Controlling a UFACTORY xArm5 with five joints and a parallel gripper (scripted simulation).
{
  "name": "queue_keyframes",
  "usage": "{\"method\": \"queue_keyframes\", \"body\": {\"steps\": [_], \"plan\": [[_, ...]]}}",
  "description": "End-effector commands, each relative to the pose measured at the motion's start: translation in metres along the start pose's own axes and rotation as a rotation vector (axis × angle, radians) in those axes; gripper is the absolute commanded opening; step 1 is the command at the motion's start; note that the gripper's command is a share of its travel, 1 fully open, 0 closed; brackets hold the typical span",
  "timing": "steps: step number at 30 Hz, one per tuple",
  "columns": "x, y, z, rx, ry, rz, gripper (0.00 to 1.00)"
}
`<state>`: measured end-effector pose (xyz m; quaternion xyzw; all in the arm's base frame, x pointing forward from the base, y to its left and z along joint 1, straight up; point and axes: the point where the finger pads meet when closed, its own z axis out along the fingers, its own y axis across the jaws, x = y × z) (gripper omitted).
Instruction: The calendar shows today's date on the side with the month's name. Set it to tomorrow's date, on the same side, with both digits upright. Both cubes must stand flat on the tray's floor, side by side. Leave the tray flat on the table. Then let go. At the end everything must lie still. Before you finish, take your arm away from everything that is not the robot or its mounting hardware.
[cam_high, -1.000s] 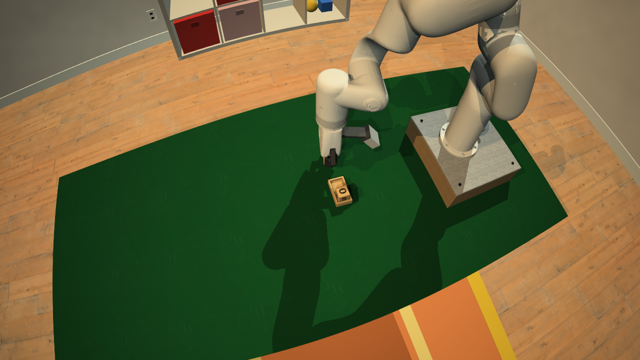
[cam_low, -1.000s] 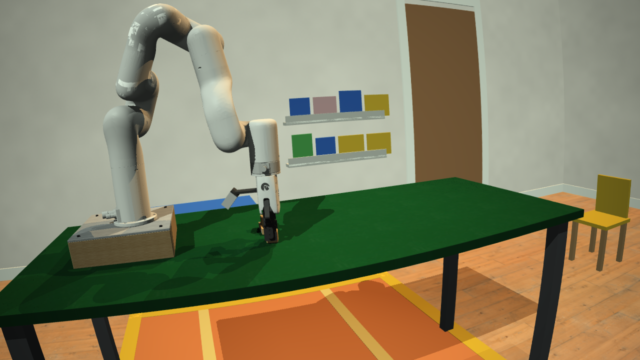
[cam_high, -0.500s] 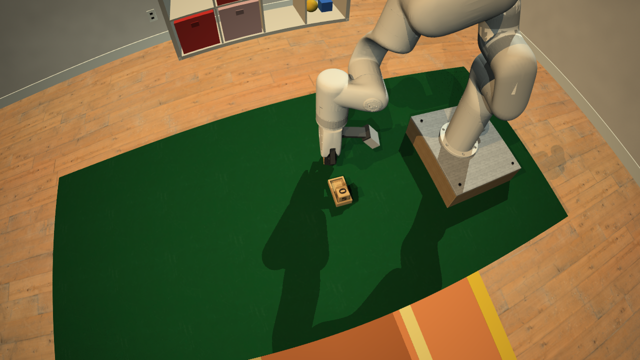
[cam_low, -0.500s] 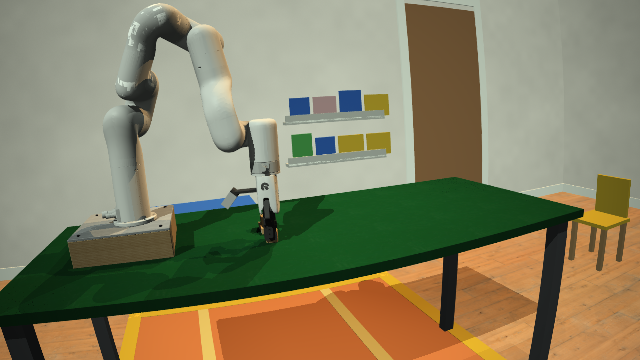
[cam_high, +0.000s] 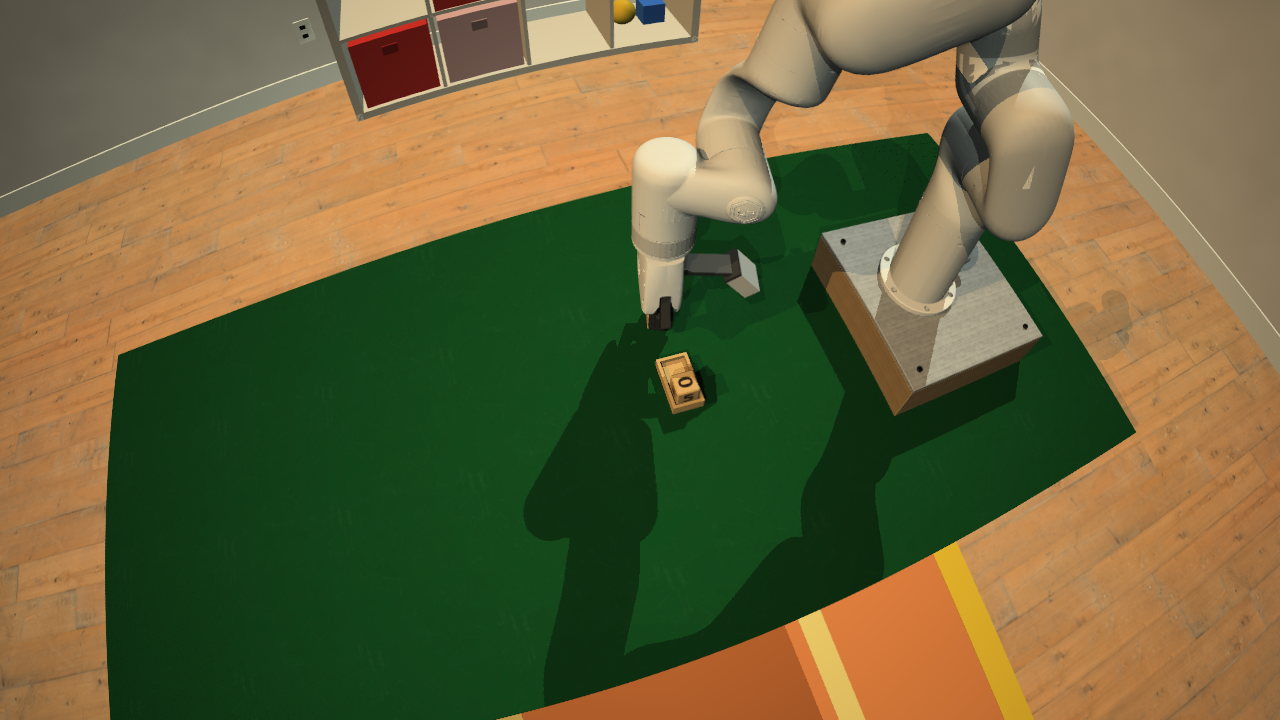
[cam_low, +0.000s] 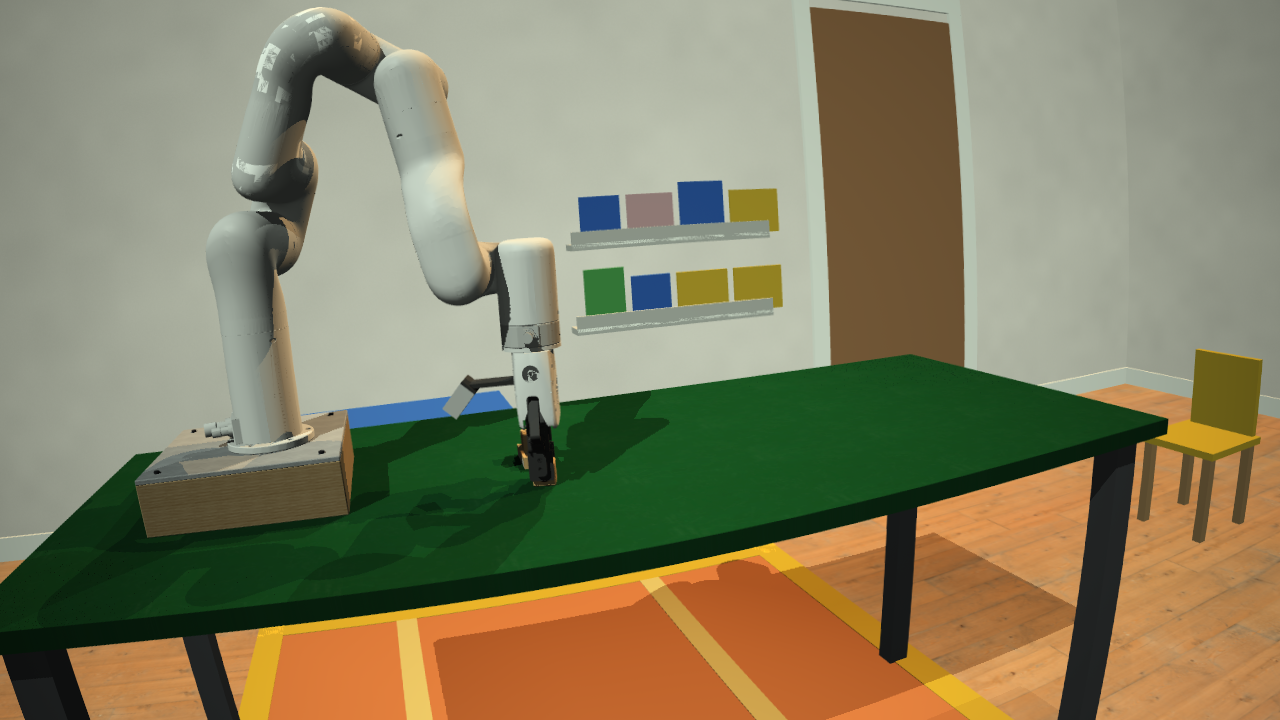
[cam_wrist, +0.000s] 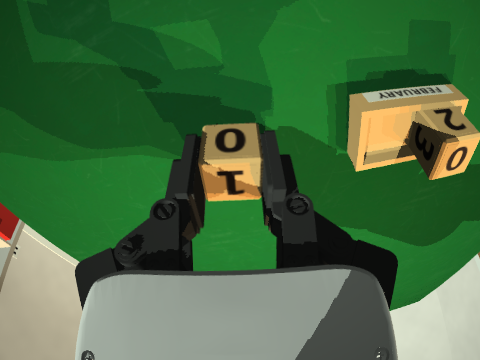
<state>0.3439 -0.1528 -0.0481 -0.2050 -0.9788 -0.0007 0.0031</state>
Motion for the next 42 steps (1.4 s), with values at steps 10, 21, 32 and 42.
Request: {"method": "queue_keyframes", "body": {"steps": [10, 21, 32, 42], "plan": [[-0.001, 0.0, -0.001, 0.0, -0.003, 0.0, 0.27], [-0.001, 0.0, -0.027, 0.0, -0.003, 0.0, 0.27], [-0.001, 0.0, -0.096, 0.0, -0.003, 0.0, 0.27], [-0.001, 0.0, -0.1, 0.0, -0.003, 0.0, 0.27]]}}
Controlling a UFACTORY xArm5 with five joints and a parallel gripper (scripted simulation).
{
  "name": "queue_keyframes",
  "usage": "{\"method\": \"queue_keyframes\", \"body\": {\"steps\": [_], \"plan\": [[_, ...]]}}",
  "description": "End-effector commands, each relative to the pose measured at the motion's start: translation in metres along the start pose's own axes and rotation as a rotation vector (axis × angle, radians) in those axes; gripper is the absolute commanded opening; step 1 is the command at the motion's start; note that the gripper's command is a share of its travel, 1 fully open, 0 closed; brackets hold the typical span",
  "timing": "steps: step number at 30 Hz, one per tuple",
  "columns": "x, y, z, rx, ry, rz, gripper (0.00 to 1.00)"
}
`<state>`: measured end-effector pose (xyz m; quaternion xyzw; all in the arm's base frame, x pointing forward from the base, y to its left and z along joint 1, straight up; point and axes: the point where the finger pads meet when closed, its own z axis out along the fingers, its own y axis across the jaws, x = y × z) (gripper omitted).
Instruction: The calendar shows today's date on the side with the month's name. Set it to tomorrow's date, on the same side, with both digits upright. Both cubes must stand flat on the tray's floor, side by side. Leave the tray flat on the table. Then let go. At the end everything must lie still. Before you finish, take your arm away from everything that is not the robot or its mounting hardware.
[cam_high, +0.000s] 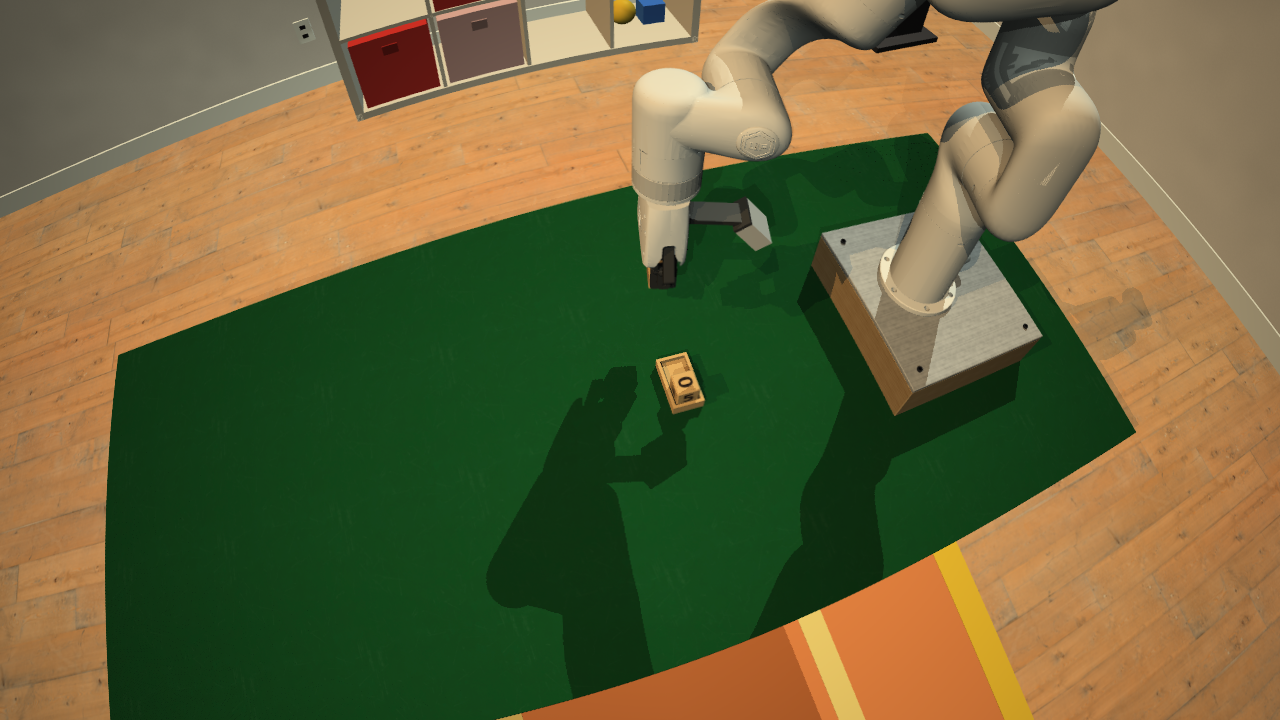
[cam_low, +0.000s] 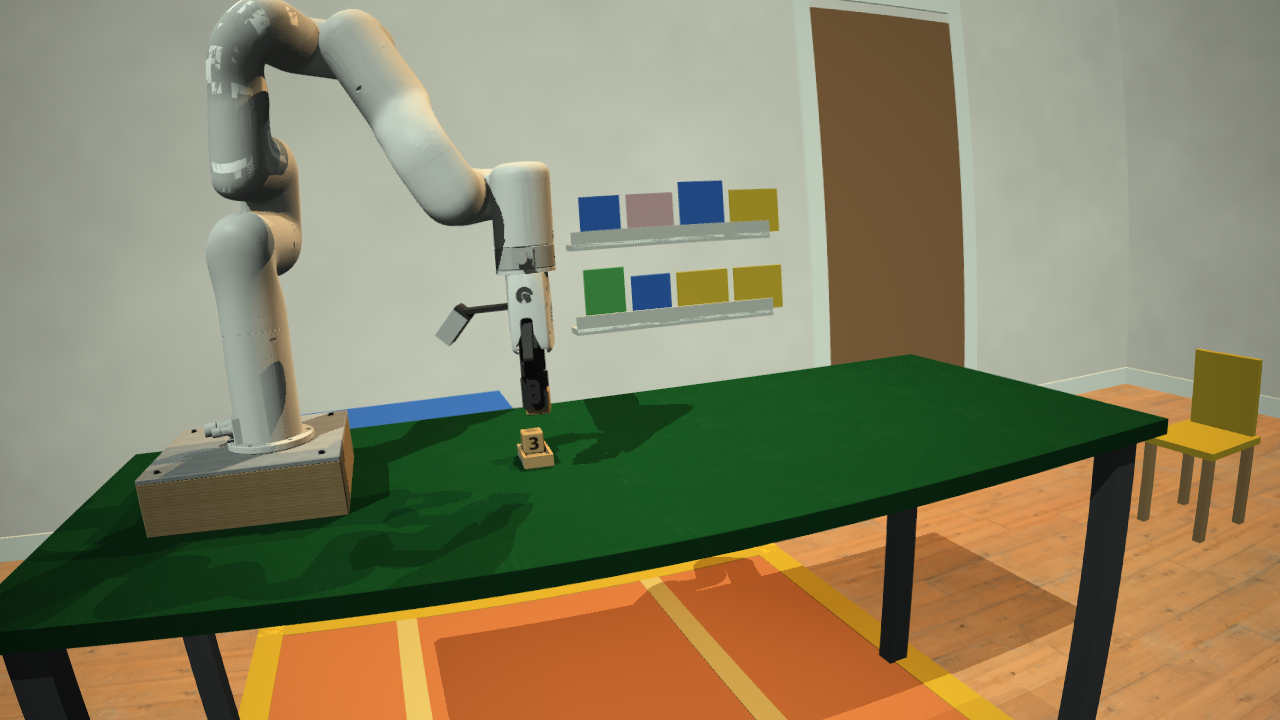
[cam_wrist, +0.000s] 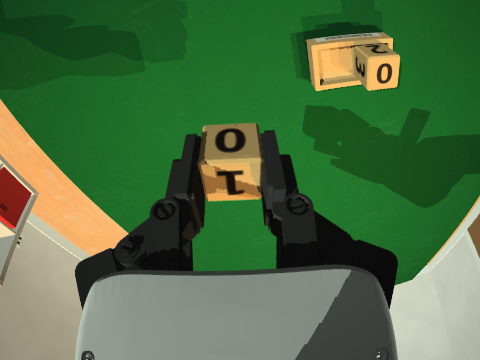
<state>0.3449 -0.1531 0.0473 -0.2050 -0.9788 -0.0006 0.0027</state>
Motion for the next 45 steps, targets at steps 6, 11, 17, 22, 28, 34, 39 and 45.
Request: {"method": "queue_keyframes", "body": {"steps": [6, 11, 17, 22, 28, 34, 39, 45], "plan": [[-0.001, 0.001, -0.005, 0.0, -0.002, -0.022, 0.27], [0.0, 0.007, -0.005, 0.0, -0.002, -0.147, 0.27], [0.001, 0.016, -0.006, 0.0, -0.002, -0.318, 0.27], [0.001, 0.023, -0.007, 0.001, -0.002, -0.446, 0.27], [0.002, 0.029, -0.008, 0.001, -0.002, -0.567, 0.27], [0.003, 0.037, -0.009, 0.001, -0.002, -0.74, 0.27], [0.004, 0.043, -0.01, 0.001, -0.002, -0.845, 0.27], [0.005, 0.05, -0.011, 0.001, -0.002, -0.995, 0.27]]}}
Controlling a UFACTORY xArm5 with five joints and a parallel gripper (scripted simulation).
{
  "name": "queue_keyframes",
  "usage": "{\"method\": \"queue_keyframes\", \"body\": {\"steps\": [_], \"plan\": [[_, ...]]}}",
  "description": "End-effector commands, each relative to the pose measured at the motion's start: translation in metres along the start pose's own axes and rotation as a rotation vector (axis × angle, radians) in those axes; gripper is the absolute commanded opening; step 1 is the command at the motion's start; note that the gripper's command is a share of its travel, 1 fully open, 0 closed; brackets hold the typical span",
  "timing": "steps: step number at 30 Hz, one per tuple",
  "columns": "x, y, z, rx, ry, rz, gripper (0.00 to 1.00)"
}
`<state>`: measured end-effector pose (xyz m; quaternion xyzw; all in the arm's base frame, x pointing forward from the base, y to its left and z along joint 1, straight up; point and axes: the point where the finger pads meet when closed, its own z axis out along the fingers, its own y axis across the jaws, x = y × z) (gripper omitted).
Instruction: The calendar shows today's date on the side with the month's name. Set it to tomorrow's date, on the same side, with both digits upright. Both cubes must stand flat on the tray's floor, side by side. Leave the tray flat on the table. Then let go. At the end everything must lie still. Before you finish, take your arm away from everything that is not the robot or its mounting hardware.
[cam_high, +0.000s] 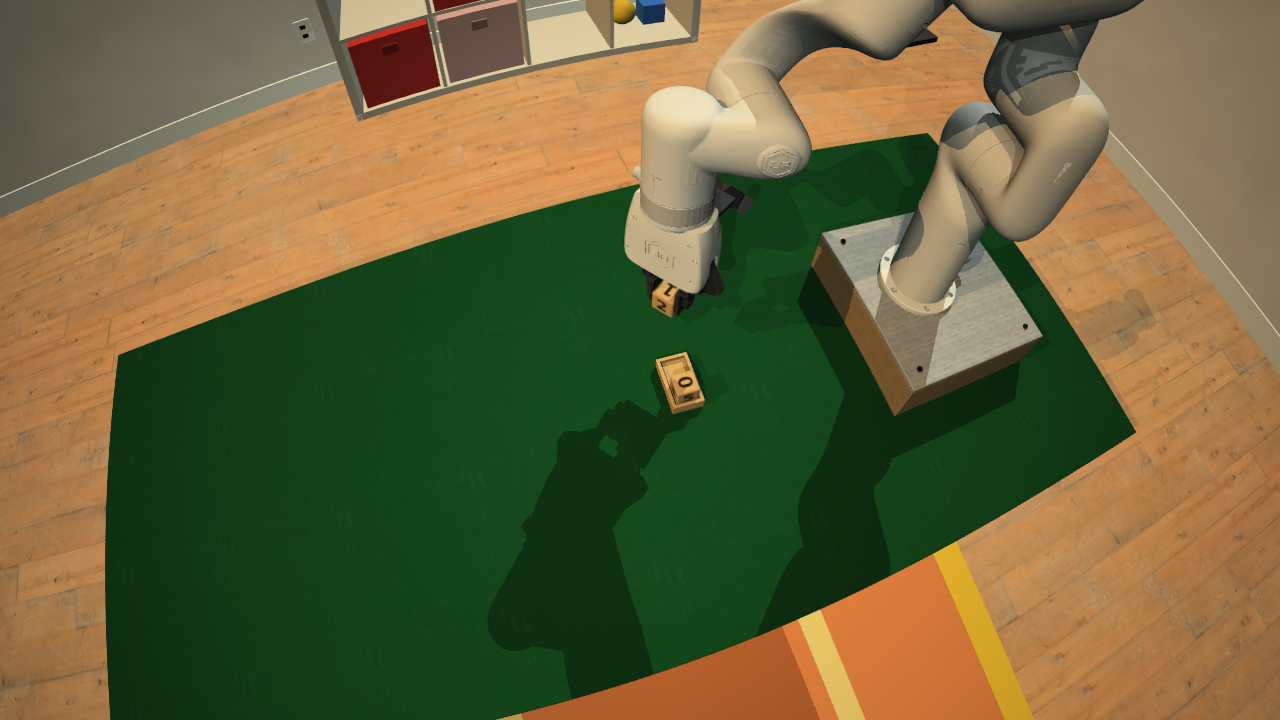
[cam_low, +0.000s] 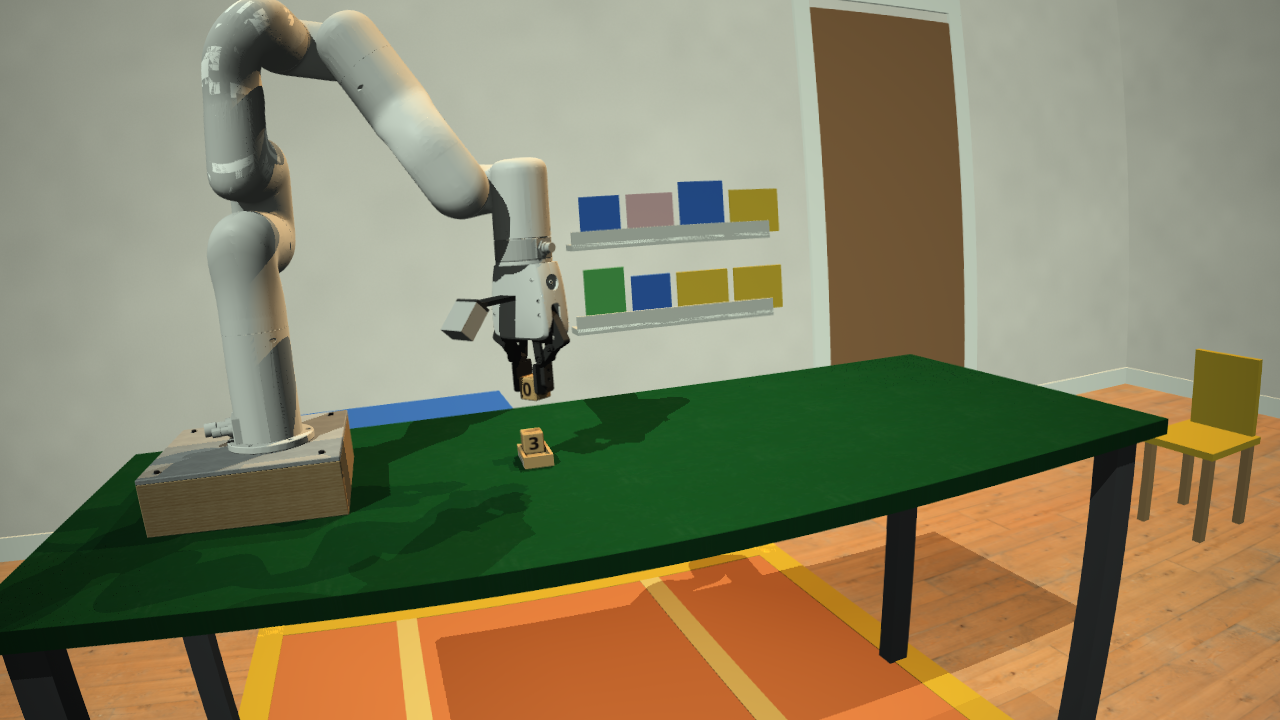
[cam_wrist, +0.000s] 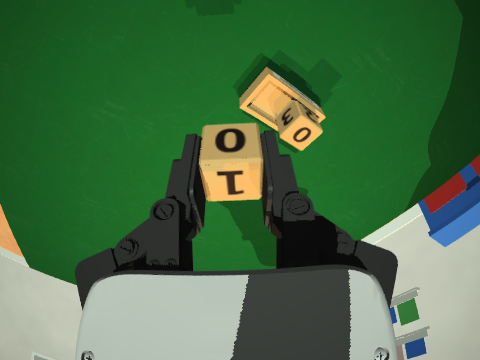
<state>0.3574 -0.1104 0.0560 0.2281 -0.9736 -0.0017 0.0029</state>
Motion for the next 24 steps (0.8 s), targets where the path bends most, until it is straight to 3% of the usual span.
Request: {"method": "queue_keyframes", "body": {"steps": [1, 24], "plan": [[-0.005, 0.004, -0.002, 0.002, -0.002, -0.122, 0.27], [-0.023, 0.028, -0.005, 0.003, -0.001, -0.714, 0.27]]}}
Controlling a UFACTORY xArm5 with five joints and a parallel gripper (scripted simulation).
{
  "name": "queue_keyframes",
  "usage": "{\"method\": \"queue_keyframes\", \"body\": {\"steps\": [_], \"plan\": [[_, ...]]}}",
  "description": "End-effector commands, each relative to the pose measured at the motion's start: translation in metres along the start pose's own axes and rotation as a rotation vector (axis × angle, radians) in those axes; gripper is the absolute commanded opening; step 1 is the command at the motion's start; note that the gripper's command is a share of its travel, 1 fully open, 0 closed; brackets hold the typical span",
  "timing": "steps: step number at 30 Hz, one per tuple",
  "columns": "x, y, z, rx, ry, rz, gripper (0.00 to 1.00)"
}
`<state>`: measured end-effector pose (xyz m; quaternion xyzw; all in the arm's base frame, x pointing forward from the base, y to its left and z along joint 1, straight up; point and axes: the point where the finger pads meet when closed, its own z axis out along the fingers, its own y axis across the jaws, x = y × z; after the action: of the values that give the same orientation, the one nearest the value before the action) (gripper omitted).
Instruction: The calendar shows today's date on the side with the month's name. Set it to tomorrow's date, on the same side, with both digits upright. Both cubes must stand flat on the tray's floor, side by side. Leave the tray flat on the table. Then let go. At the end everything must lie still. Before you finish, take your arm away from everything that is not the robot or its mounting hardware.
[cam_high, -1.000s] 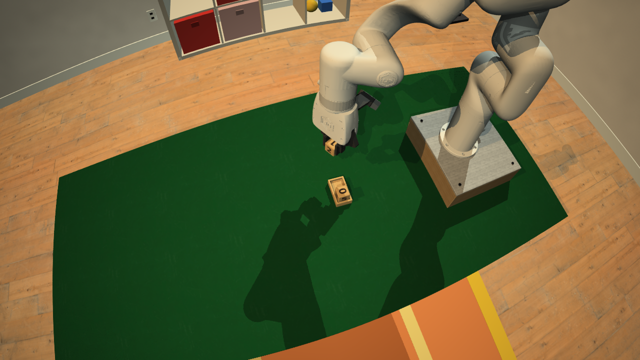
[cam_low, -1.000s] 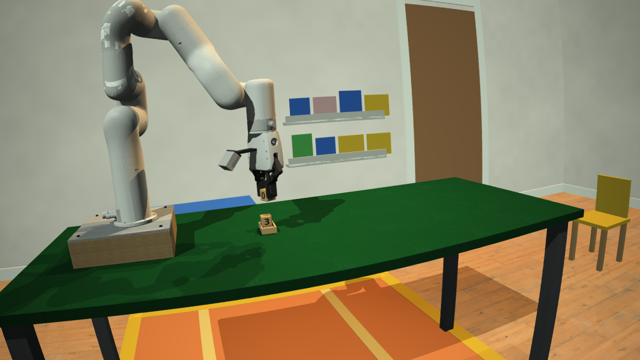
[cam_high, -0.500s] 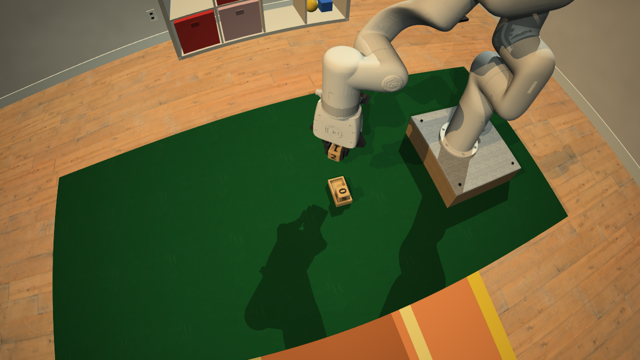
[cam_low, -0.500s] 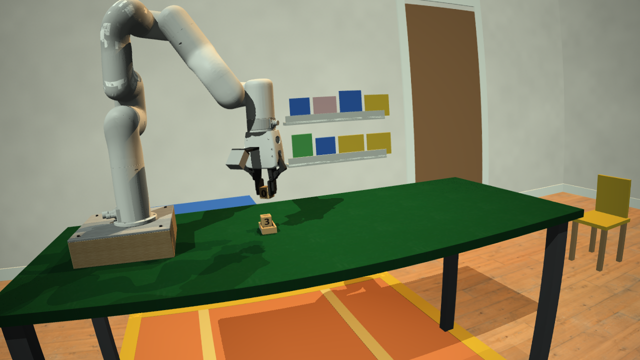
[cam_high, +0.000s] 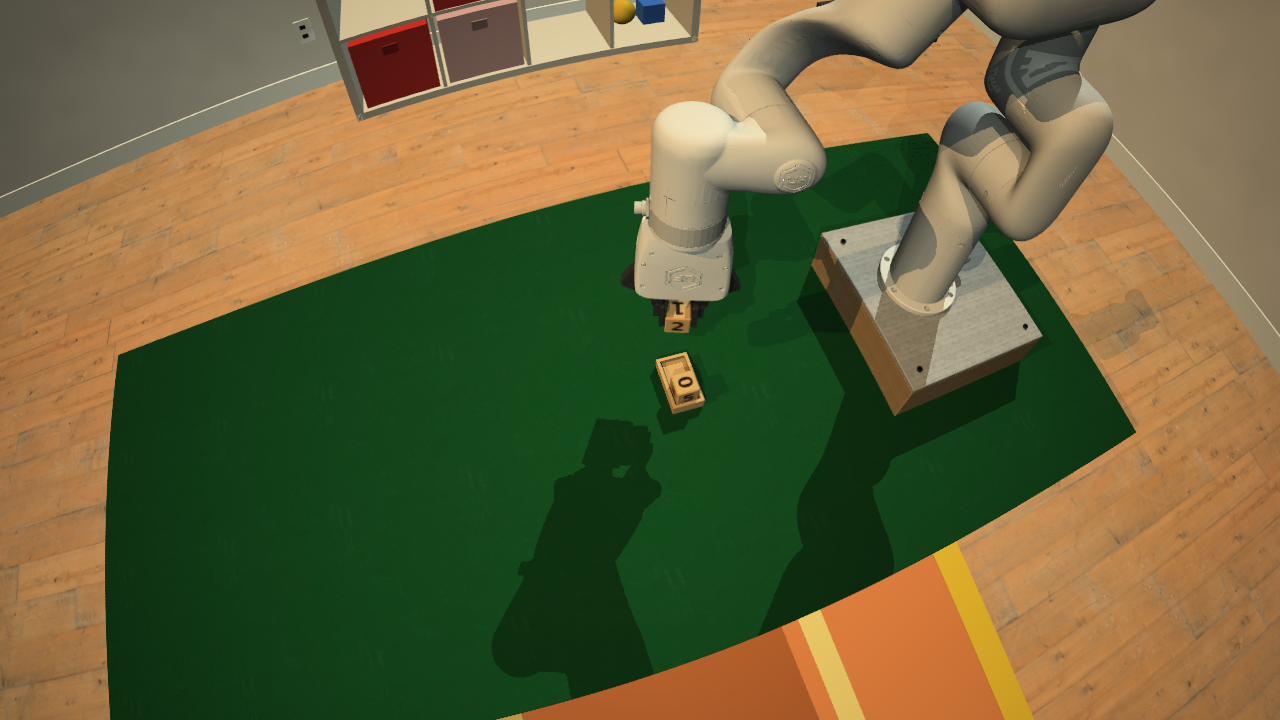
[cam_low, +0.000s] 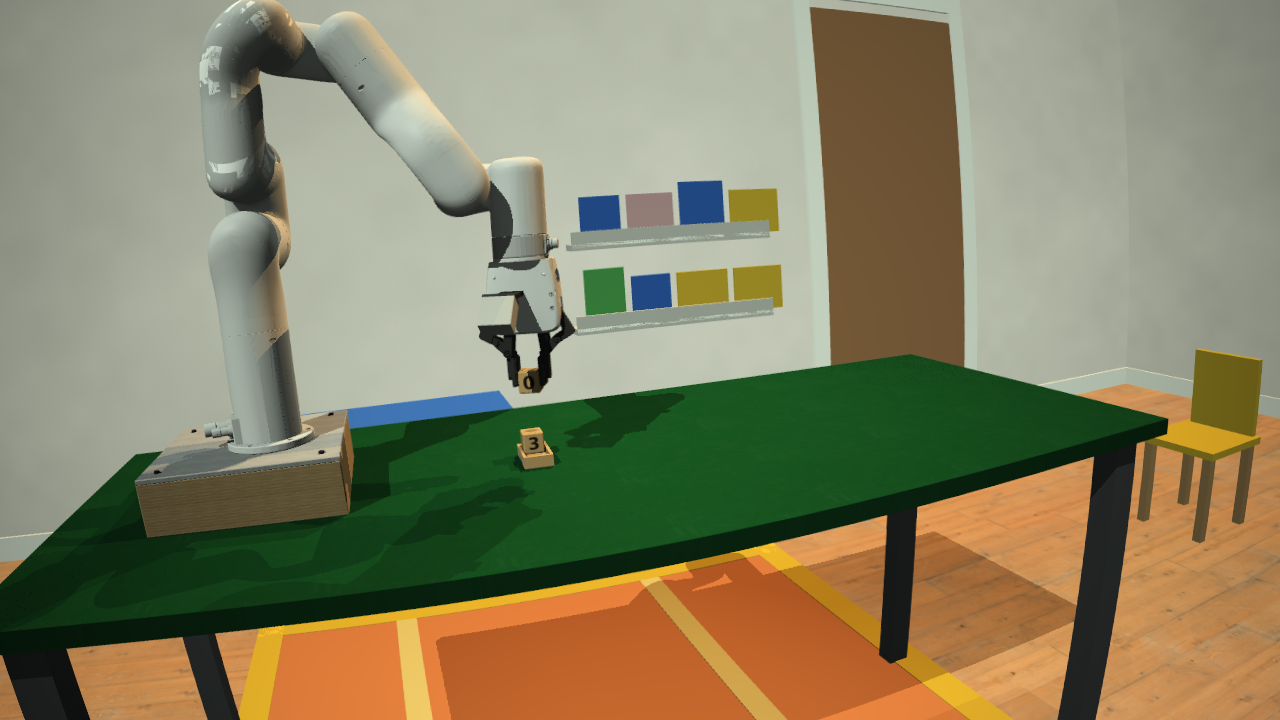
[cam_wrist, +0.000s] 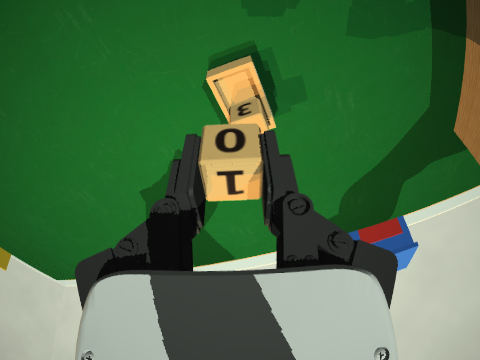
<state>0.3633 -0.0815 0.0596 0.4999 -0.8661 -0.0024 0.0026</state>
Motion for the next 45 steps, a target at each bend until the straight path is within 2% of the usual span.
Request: {"method": "queue_keyframes", "body": {"steps": [1, 9, 29, 35, 43, 45], "plan": [[-0.008, 0.002, -0.002, 0.003, -0.001, -0.174, 0.27], [-0.015, 0.005, -0.003, 0.003, 0.0, -0.323, 0.27], [-0.015, 0.005, -0.002, 0.003, 0.0, -0.326, 0.27], [-0.015, 0.005, 0.008, 0.003, 0.0, -0.326, 0.27], [-0.015, 0.005, 0.033, 0.003, 0.0, -0.326, 0.27], [-0.015, 0.005, 0.033, 0.003, 0.0, -0.326, 0.27]]}}
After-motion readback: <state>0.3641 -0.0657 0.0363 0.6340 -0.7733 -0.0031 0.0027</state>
